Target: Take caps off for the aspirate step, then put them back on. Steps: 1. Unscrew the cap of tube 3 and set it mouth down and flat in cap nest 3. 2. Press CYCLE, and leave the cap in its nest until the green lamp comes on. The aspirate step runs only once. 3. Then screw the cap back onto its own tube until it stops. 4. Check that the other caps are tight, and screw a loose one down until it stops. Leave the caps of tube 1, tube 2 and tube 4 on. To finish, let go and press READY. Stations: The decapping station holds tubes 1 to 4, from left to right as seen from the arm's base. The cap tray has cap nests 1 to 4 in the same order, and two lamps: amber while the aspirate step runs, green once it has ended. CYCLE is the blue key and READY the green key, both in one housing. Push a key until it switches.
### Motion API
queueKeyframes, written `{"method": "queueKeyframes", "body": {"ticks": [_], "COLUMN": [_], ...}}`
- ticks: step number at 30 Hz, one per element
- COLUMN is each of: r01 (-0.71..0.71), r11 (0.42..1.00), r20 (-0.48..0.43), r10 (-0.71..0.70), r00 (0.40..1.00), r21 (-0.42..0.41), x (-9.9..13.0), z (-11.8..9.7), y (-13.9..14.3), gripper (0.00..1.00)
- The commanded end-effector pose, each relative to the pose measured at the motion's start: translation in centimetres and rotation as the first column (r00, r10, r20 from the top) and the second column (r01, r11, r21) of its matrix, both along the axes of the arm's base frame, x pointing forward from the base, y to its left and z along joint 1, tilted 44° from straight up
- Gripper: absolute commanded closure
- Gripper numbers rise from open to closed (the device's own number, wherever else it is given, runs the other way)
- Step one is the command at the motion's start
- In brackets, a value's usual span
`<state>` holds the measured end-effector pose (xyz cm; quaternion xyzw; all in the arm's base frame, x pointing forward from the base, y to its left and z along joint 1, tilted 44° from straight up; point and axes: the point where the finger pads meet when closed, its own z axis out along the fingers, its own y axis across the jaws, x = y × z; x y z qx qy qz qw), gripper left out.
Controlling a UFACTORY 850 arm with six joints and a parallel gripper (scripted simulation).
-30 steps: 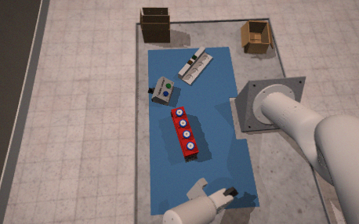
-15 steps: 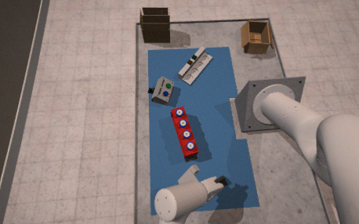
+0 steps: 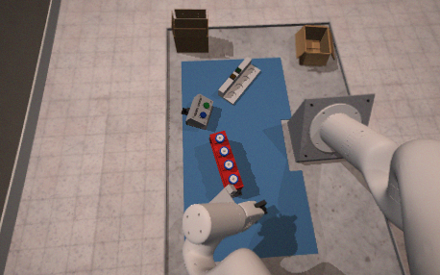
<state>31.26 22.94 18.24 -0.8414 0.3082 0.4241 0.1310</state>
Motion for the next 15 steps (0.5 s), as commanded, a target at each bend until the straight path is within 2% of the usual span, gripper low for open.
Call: {"method": "queueKeyframes", "body": {"ticks": [1, 13, 15], "r01": [0.023, 0.092, 0.092], "r11": [1.0, 0.996, 0.996], "r20": [0.009, 0.034, 0.034], "r10": [-0.023, -0.093, -0.093], "r00": [1.0, 0.995, 0.995], "r21": [0.006, 0.019, 0.019], "x": [0.9, 3.0, 3.0], "z": [0.1, 0.3, 0.3], "y": [-1.5, -6.2, -6.2], "gripper": [0.54, 0.54, 0.54]}}
